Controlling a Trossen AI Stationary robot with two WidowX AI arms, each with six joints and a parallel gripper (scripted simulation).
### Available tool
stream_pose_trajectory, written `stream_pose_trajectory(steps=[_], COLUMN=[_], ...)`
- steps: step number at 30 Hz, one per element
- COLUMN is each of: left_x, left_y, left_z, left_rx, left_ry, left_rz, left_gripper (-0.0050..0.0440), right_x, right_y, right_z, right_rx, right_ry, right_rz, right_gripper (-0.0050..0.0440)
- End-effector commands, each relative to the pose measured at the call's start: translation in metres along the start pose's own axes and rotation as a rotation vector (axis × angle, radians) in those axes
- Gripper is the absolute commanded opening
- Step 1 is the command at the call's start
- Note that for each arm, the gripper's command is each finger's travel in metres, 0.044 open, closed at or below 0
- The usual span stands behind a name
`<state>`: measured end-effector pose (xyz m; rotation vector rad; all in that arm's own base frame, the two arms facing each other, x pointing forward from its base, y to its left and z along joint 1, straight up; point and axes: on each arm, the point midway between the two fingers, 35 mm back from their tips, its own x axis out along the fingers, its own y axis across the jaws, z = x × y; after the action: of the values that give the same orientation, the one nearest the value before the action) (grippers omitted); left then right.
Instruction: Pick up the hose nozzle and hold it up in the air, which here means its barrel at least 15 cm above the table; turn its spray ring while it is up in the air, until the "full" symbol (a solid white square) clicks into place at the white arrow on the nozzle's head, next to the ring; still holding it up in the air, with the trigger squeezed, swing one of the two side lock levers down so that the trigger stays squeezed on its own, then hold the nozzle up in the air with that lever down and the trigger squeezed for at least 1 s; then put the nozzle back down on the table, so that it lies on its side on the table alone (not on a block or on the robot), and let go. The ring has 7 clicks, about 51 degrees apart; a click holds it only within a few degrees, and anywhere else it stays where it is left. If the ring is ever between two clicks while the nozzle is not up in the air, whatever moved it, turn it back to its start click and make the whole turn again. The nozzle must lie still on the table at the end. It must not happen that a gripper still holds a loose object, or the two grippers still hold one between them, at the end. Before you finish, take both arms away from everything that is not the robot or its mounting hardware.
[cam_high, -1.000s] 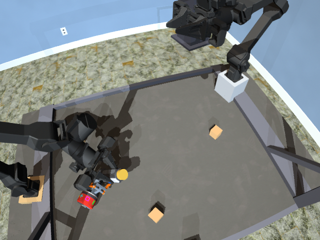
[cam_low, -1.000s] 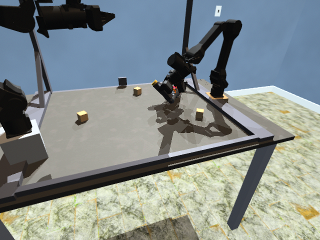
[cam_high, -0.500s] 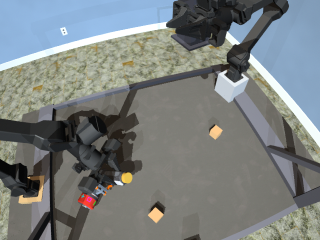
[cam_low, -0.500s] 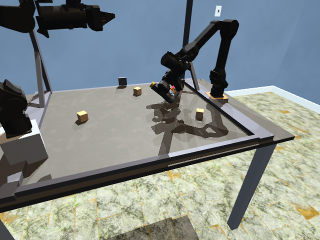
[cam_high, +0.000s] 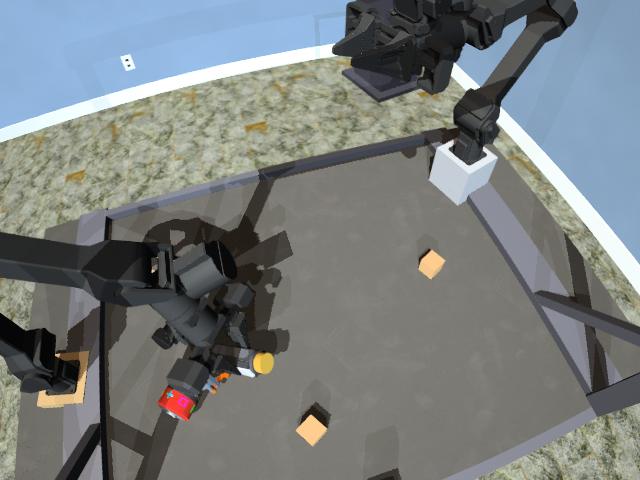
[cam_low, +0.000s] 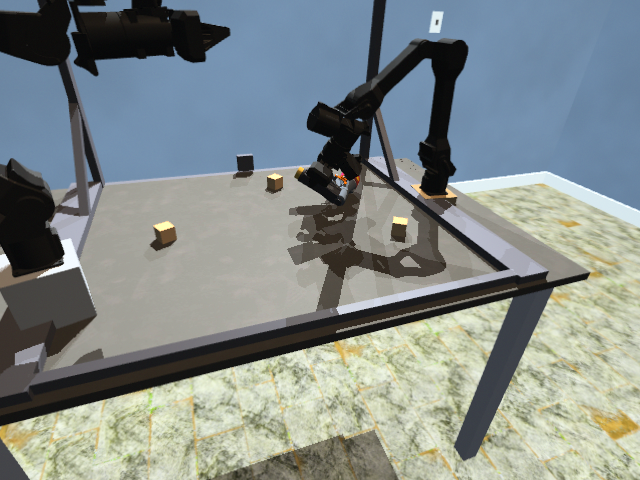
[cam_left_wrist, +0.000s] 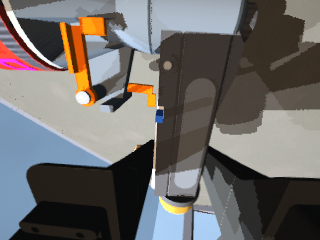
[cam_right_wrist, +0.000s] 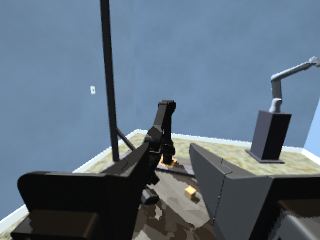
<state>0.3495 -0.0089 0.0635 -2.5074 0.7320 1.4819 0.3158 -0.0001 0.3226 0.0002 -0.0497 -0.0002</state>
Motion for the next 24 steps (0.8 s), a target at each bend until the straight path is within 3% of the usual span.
stream_pose_trajectory(steps=[1, 3, 5, 8, 9, 22, 24], left_x=[-0.007, -0.007, -0.001, -0.002, 0.002, 0.021, 0.019], left_y=[-0.002, -0.002, -0.003, -0.002, -0.003, -0.002, -0.002], left_z=[-0.010, -0.010, -0.015, -0.012, -0.016, -0.023, -0.020], left_rx=[0.008, 0.008, 0.010, 0.008, 0.009, 0.004, 0.003], left_ry=[0.023, 0.023, -0.043, -0.020, -0.070, -0.256, -0.235], left_rz=[-0.011, -0.011, -0.015, -0.011, -0.015, -0.013, -0.010], left_gripper=[0.0167, 0.0167, 0.0167, 0.0167, 0.0167, 0.0167, 0.0167], right_x=[-0.001, -0.001, -0.001, -0.001, -0.001, -0.001, -0.001], right_y=[0.000, 0.000, 0.000, 0.000, 0.000, 0.000, 0.000], right_z=[0.007, 0.007, 0.007, 0.007, 0.007, 0.007, 0.007], right_rx=[-0.003, -0.003, -0.003, -0.003, -0.003, -0.003, -0.003], right_ry=[-0.017, -0.017, -0.017, -0.017, -0.017, -0.017, -0.017], right_rz=[-0.003, -0.003, -0.003, -0.003, -0.003, -0.003, -0.003], right_gripper=[0.0175, 0.0175, 0.0175, 0.0175, 0.0175, 0.0175, 0.0175])
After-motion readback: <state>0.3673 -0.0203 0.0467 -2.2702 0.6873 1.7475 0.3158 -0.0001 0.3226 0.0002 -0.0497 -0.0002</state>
